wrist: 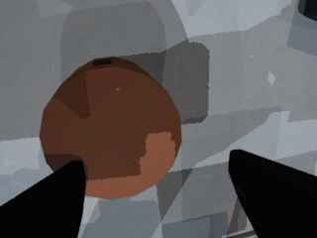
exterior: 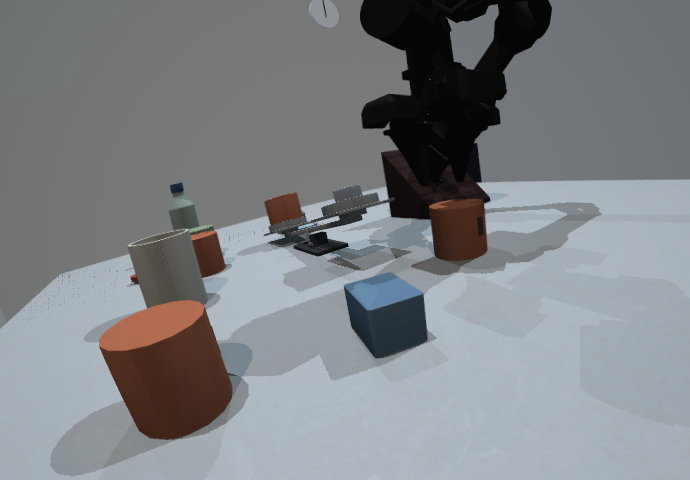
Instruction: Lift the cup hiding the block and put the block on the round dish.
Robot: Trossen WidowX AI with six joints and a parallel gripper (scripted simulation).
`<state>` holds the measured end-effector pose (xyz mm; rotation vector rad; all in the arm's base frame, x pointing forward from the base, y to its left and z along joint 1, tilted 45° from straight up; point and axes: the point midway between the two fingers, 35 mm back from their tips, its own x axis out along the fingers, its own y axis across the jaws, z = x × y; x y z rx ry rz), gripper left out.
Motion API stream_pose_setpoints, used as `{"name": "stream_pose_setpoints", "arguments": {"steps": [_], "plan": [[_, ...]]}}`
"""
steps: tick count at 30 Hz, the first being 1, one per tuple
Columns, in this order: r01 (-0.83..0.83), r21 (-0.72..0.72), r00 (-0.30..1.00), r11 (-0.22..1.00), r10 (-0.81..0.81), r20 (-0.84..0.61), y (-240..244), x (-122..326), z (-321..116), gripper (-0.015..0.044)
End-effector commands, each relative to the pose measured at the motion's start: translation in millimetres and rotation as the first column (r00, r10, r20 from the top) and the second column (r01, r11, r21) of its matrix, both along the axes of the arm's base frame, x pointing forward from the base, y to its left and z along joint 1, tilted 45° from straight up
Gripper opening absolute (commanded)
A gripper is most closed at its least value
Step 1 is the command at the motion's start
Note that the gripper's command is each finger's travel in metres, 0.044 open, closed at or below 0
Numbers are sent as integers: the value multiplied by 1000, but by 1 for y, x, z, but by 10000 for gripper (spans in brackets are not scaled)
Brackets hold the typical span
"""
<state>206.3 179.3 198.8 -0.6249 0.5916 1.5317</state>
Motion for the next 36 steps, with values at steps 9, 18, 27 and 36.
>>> {"name": "stream_pose_setpoints", "arguments": {"steps": [9, 18, 27, 36], "plan": [[258, -50, 937, 965, -262, -231, -13, 20, -2, 260], [439, -138, 790, 888, -455, -412, -25, 33, -8, 260], [579, -264, 569, 772, -614, -547, -38, 46, -16, 260], [663, -406, 309, 628, -724, -616, -52, 57, -24, 260]]}}
